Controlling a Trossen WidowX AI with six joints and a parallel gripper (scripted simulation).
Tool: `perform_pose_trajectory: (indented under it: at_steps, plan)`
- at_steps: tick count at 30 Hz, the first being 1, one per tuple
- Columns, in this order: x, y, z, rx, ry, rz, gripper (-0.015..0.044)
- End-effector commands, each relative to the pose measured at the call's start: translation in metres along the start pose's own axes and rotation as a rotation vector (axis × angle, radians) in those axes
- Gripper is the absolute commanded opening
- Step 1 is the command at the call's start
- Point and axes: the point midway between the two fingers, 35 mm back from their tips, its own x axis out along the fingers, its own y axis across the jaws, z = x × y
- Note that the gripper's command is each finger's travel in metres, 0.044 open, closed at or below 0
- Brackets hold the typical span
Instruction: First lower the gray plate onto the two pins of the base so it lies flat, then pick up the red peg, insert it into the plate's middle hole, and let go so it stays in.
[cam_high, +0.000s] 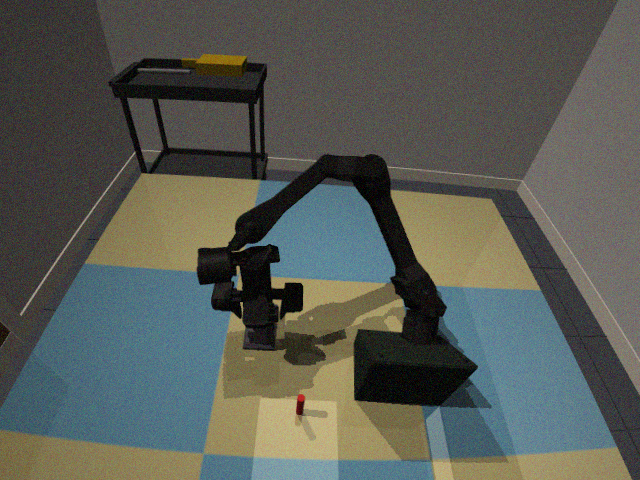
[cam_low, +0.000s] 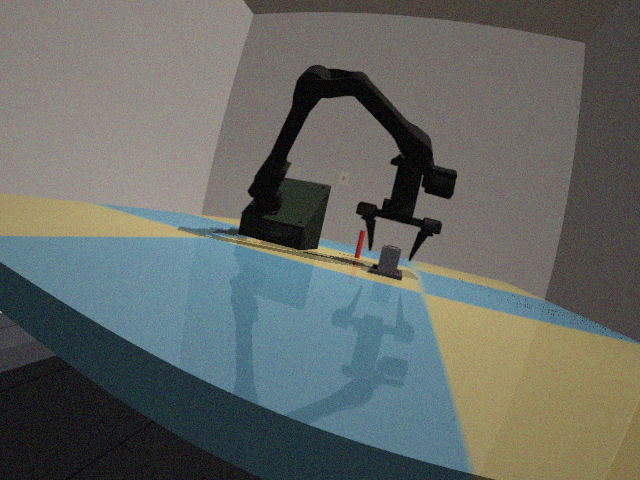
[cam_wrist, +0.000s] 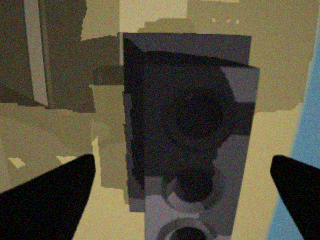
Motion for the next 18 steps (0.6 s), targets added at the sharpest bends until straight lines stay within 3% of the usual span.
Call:
perform_pose_trajectory:
  at_steps: [1,4,12,18]
  plan:
    - [-0.058,-0.006,0.003,0.004,-0.009,-0.022,0.0440]
    - [-0.098,-0.001,0.002,0.001,-0.003,-0.019,0.0440]
    - [-0.101,-0.004,0.005,0.014,-0.004,-0.020,0.0440]
    - [-0.105,0.007,0.043,0.436,-0.023,-0.026,0.0440]
